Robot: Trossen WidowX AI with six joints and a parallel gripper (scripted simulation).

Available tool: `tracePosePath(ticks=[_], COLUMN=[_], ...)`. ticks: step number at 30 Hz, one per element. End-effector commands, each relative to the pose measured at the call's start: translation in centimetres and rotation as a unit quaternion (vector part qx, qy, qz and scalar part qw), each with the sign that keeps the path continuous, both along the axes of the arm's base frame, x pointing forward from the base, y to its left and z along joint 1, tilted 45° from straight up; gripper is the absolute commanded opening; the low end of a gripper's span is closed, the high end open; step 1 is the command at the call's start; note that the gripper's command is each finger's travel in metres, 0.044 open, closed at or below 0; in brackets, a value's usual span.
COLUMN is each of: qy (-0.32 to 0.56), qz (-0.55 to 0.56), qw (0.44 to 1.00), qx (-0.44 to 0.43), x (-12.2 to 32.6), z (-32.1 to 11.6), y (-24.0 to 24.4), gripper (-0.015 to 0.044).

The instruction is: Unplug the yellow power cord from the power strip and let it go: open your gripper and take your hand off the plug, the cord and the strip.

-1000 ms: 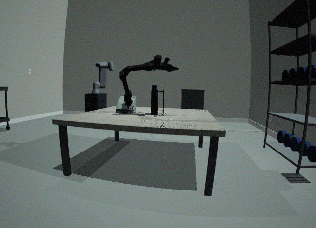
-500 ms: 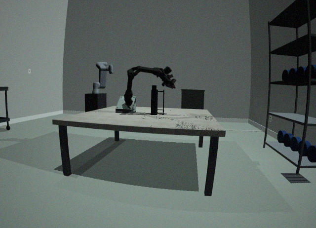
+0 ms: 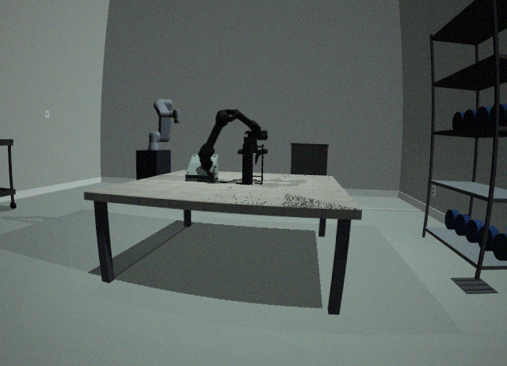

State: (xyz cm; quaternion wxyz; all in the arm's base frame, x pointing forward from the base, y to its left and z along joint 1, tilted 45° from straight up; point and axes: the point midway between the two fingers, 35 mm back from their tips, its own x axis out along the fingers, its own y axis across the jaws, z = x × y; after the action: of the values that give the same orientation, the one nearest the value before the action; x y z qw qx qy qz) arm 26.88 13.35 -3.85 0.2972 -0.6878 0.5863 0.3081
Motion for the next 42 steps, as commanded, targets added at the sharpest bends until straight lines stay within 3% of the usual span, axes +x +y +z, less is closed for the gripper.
tracePosePath(ticks=[1, 42], qy=[0.042, 0.042], qz=[0.023, 0.023], qw=[0.998, 0.998], qx=[-0.051, -0.052], x=[-1.5, -0.8], z=[-0.5, 2.2], y=[-1.3, -4.2], gripper=[0.0160, 0.0160])
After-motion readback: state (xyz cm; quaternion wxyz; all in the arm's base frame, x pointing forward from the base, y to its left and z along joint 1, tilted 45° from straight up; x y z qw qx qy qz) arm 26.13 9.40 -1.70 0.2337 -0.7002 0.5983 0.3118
